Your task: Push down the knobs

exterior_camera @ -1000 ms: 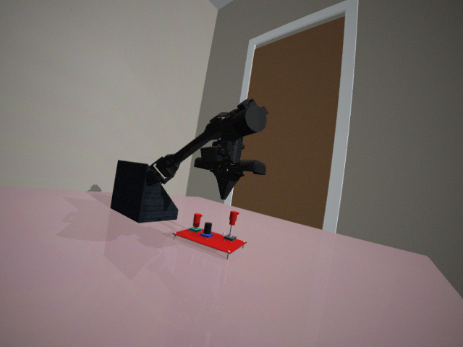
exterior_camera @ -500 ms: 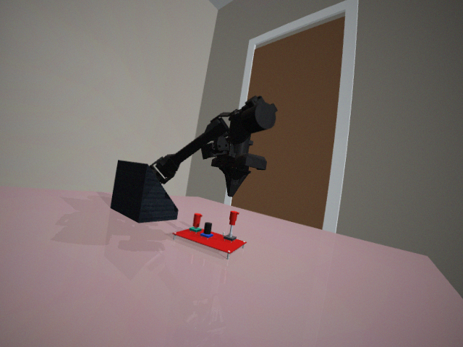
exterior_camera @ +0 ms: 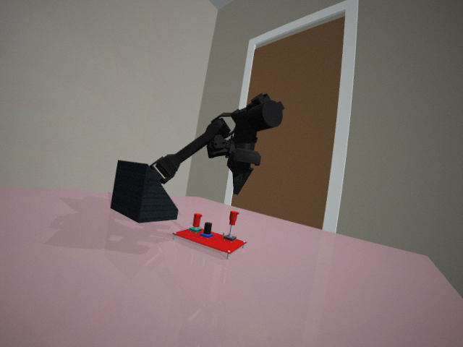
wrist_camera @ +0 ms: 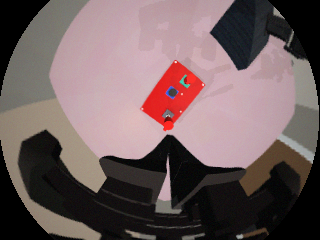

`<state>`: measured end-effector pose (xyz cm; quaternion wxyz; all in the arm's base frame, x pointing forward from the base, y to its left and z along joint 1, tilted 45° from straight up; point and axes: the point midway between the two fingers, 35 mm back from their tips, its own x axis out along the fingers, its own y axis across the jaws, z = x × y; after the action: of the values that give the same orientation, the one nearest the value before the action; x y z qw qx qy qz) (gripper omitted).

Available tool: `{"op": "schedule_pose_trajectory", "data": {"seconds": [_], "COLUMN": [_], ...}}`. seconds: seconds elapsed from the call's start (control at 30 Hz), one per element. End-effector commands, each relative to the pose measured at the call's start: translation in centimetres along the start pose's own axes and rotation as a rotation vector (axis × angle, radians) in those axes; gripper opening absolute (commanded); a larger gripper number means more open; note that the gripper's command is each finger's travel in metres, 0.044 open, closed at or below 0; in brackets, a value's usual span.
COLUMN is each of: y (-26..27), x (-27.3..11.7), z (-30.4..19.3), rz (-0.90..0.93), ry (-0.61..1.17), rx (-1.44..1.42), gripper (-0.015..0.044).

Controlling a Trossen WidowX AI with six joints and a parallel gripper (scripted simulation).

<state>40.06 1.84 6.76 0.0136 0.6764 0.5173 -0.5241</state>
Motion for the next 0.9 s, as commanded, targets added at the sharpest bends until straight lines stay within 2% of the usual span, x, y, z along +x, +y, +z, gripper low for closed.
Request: {"op": "schedule_pose_trajectory", "data": {"seconds": [0.0, 0.1, 0.87], "y": [0.0, 0.0, 0.0], "x": [0.5, 1.8, 3.8], "z": [-0.3, -0.3, -0.3], "rz": [0.0, -0.001, -0.001], "ry": [0.007, 0.007, 0.008], "rx": [0.016, 0.016, 0.016], "gripper": [0.0, 0.0, 0.0]}}
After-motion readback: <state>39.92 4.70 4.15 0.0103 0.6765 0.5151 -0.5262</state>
